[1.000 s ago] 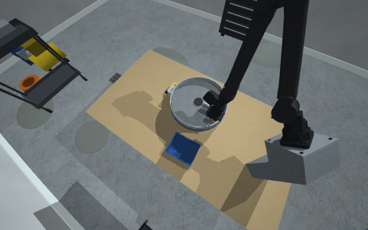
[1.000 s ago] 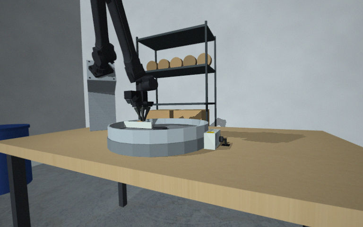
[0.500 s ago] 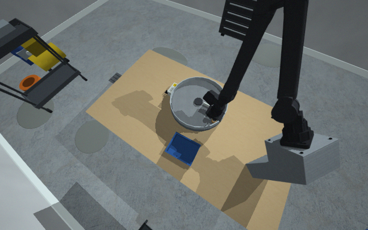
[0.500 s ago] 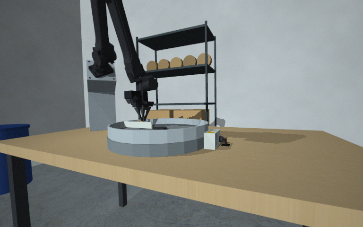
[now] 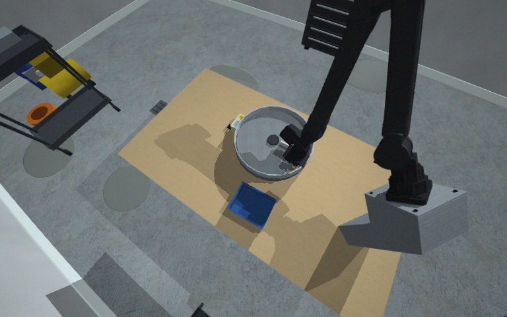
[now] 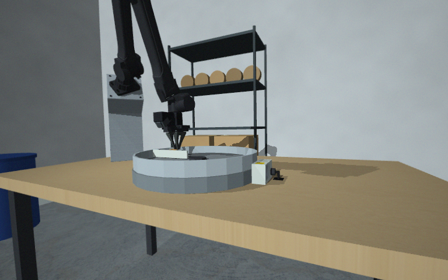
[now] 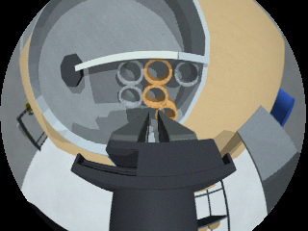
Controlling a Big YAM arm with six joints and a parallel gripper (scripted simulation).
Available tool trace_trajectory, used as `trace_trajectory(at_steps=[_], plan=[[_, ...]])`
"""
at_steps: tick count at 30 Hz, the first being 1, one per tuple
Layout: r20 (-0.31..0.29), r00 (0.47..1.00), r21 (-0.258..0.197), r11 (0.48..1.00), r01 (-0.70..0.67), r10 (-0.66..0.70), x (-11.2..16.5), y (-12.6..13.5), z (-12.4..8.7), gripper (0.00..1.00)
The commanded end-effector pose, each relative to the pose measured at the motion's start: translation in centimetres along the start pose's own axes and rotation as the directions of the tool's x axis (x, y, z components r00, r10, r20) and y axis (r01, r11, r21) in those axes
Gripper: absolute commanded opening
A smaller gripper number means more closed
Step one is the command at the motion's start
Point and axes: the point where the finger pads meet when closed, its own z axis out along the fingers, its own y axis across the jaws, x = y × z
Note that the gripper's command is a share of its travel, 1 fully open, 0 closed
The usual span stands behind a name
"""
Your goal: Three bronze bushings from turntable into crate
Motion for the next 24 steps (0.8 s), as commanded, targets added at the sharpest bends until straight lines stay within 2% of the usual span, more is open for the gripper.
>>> trace_trajectory(at_steps=[1, 24], plan=[[0.003, 1.000, 0.023, 1.000, 0.002, -0.002, -0.14, -0.66, 1.47, 0.12], [0.003, 1.000, 0.024, 1.000, 0.002, -0.002, -0.14, -0.70, 2.07, 0.12]])
